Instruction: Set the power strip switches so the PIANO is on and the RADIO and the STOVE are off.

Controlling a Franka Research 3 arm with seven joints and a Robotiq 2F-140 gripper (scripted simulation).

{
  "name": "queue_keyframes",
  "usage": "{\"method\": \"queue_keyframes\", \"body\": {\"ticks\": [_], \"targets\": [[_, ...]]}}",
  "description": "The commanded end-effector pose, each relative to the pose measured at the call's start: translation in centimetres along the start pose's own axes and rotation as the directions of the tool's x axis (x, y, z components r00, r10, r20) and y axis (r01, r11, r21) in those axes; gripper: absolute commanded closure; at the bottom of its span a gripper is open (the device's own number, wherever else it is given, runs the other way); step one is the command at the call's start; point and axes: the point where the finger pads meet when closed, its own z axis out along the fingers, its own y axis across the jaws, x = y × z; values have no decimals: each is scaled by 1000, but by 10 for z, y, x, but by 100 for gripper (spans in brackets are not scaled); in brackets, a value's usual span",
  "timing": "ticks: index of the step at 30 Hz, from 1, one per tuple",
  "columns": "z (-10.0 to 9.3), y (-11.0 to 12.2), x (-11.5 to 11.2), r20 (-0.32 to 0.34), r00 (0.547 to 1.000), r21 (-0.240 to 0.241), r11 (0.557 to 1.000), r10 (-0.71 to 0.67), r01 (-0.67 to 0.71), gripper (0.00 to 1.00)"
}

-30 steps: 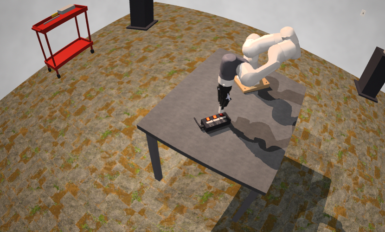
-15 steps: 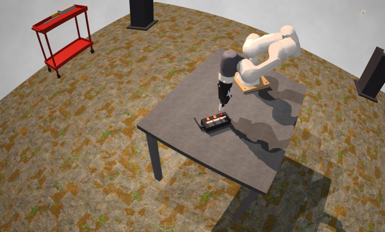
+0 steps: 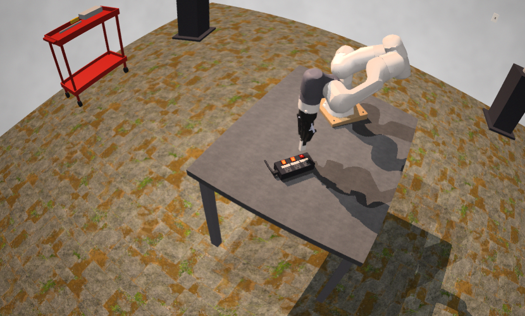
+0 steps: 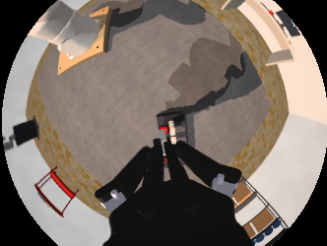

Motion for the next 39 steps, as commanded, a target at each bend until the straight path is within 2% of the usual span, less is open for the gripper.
{"method": "queue_keyframes", "body": {"ticks": [1, 3, 6, 8, 39], "targets": [[-1, 0, -1, 0, 1000, 2, 1000, 1, -1, 100], [-5, 2, -18, -1, 1000, 1, 1000, 1, -1, 100], [-13, 1, -71, 0, 1000, 1, 1000, 2, -2, 100], [-15, -1, -90, 0, 1000, 2, 1000, 3, -3, 100], [-15, -2, -91, 0, 1000, 2, 1000, 3, -3, 100]]}}
